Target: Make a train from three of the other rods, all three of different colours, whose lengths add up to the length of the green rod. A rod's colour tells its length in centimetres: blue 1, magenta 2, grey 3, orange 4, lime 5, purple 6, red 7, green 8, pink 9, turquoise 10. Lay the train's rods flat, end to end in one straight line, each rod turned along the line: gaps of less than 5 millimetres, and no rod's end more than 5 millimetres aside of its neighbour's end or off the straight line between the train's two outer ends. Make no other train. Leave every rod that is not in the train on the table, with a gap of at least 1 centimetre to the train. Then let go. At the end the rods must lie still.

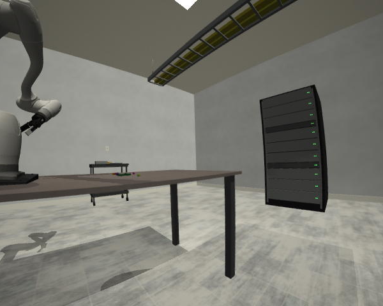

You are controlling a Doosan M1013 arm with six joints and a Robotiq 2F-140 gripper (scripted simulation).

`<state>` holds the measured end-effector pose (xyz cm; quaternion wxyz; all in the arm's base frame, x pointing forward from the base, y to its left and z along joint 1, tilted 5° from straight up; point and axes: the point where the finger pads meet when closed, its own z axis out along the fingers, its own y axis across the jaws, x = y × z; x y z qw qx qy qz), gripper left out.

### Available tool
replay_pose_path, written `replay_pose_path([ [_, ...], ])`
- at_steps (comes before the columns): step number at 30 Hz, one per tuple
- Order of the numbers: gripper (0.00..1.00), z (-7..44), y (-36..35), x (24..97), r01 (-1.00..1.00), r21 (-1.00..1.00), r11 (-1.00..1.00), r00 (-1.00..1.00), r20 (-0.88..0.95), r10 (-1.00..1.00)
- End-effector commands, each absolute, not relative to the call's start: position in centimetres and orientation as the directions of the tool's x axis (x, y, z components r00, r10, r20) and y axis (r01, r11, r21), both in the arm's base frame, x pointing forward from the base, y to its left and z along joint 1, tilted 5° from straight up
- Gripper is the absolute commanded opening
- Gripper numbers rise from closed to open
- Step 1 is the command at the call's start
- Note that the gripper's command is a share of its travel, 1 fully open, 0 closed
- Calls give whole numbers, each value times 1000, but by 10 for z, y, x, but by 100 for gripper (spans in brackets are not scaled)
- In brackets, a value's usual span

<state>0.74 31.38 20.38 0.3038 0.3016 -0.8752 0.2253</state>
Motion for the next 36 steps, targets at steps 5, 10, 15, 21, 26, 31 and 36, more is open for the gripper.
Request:
replay_pose_path([
  [5, 100, 204, 314, 7, -665, -211, 717, -633, 668, -391],
  [10, 100, 204, 314, 7, -665, -211, 717, -633, 668, -391],
  [15, 100, 204, 314, 7, -665, -211, 717, -633, 668, -391],
  [21, 100, 201, 316, 13, -657, -208, 725, -640, 661, -391],
  [26, 100, 184, 331, 59, -595, -185, 782, -693, 611, -383],
  [31, 100, 170, 339, 100, -543, -166, 823, -736, 567, -371],
  [36, 100, 159, 343, 136, -498, -151, 854, -772, 527, -356],
])
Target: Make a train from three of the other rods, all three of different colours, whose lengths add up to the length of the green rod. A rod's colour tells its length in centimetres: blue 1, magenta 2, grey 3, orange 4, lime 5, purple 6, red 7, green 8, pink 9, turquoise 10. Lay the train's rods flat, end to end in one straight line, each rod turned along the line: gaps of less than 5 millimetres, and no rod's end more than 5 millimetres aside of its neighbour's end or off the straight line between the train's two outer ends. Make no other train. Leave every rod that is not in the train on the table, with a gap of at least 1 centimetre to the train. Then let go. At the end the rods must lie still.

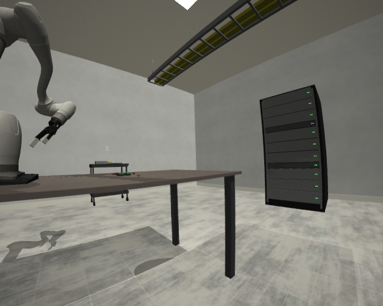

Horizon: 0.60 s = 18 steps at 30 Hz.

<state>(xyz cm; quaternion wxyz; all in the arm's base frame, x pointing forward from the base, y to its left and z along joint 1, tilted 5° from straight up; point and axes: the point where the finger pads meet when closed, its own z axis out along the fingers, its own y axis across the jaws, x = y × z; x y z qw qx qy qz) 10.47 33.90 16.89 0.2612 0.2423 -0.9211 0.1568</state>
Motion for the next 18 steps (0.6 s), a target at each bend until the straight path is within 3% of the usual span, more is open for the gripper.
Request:
replay_pose_path([
  [1, 100, 156, 343, 145, -487, -147, 861, -780, 517, -352],
  [18, 100, 123, 328, 285, -323, -100, 941, -894, 358, -269],
])
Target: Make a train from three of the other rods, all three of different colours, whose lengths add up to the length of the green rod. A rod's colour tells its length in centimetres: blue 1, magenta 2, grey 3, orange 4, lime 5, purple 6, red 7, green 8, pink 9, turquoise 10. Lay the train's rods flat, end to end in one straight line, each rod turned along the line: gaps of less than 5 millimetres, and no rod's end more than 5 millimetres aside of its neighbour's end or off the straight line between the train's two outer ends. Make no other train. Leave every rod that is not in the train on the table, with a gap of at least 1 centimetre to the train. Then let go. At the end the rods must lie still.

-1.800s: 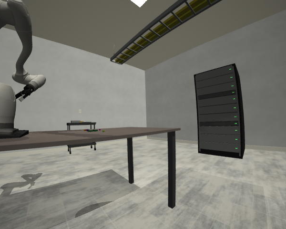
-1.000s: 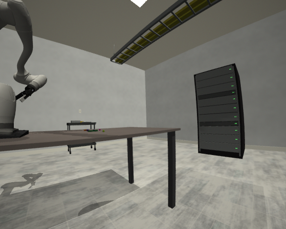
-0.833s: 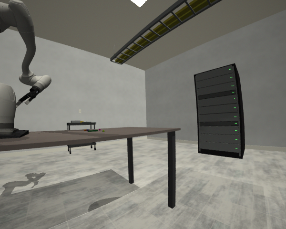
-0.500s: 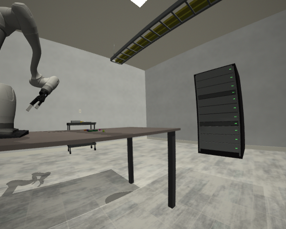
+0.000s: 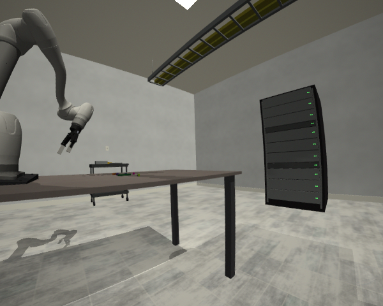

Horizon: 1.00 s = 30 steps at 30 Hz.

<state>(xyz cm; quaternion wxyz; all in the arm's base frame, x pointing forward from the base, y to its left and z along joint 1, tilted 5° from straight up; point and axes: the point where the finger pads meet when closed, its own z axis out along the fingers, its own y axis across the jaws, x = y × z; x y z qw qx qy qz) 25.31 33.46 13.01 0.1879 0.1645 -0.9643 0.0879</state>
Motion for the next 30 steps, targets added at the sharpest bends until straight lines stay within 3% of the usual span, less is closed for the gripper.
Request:
replay_pose_path([
  [1, 100, 121, 326, 294, -314, -98, 945, -900, 349, -263],
  [30, 100, 90, 210, 504, -78, -59, 995, -994, 79, -74],
])
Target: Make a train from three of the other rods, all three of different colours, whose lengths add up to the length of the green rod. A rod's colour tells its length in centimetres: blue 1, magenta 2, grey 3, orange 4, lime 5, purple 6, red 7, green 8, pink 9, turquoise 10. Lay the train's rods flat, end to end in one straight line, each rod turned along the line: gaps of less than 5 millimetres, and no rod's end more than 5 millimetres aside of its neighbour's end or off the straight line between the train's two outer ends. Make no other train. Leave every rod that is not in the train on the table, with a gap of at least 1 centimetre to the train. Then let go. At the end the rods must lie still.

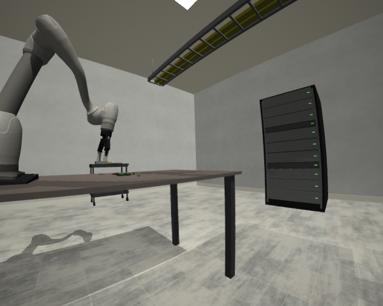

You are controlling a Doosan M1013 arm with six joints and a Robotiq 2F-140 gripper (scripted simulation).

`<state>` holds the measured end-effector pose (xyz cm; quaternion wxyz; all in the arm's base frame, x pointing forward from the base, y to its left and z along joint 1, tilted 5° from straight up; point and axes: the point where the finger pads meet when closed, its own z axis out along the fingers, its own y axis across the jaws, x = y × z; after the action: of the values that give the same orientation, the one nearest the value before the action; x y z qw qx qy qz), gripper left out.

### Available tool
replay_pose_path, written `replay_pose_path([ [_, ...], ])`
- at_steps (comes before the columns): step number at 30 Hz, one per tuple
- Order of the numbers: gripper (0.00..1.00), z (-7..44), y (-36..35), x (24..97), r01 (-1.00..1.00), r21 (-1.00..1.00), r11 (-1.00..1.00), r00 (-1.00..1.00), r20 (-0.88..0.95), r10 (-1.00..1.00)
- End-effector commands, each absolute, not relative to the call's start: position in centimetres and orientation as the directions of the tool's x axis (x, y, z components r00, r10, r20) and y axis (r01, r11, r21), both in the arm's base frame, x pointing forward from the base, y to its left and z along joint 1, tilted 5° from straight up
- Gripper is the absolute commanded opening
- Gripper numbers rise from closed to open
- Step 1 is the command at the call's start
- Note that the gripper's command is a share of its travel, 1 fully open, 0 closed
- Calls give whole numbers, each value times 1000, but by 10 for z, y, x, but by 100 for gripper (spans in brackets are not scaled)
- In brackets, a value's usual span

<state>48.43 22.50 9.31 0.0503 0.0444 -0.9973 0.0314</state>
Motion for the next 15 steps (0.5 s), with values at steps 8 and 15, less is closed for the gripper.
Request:
replay_pose_path([
  [8, 100, 86, 157, 557, -15, -56, 998, -1000, -1, -15],
  [15, 100, 84, 114, 591, 29, -57, 998, -998, -58, 26],
])
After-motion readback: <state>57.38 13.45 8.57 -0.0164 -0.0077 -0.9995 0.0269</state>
